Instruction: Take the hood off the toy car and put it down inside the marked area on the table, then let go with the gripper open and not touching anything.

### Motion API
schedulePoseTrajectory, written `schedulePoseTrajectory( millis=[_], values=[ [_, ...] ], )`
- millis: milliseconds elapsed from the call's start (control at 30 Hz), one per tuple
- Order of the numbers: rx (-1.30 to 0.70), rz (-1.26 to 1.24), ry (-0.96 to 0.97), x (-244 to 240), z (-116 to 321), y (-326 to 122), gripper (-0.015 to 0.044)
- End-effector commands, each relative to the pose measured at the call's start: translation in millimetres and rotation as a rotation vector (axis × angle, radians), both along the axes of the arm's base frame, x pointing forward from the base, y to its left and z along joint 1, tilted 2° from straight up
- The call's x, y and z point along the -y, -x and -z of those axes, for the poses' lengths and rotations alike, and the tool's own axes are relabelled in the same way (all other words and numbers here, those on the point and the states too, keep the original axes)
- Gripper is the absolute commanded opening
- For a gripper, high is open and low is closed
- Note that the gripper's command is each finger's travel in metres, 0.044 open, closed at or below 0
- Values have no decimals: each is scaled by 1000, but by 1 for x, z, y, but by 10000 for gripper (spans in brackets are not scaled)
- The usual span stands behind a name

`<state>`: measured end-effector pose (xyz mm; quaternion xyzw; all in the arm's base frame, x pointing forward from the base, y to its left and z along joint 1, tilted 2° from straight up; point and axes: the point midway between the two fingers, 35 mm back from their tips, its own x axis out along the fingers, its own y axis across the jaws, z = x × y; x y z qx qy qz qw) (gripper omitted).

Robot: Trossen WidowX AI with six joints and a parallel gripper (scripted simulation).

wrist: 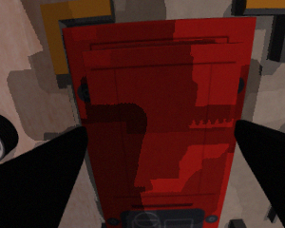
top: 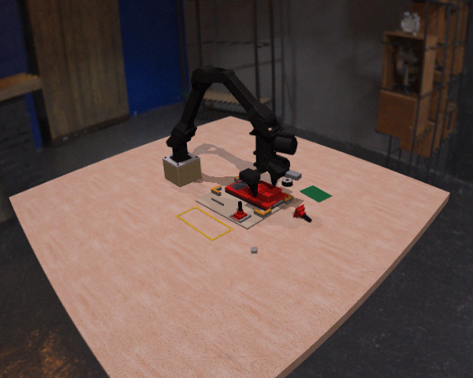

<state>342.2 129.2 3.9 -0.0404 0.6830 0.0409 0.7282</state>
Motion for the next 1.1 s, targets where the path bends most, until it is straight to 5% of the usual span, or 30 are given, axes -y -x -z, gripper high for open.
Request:
schedulePoseTrajectory(
  millis=[0, 133, 433, 767, 1067],
  values=[
    [2, -4, 4, 1, 3, 0, 440],
    [0, 0, 0, 0, 0, 0, 335],
    [0, 0, 0, 0, 0, 0, 275],
    [0, 0, 0, 0, -4, 0, 12],
    [0, 0, 1, 0, -10, 0, 0]
  ],
)
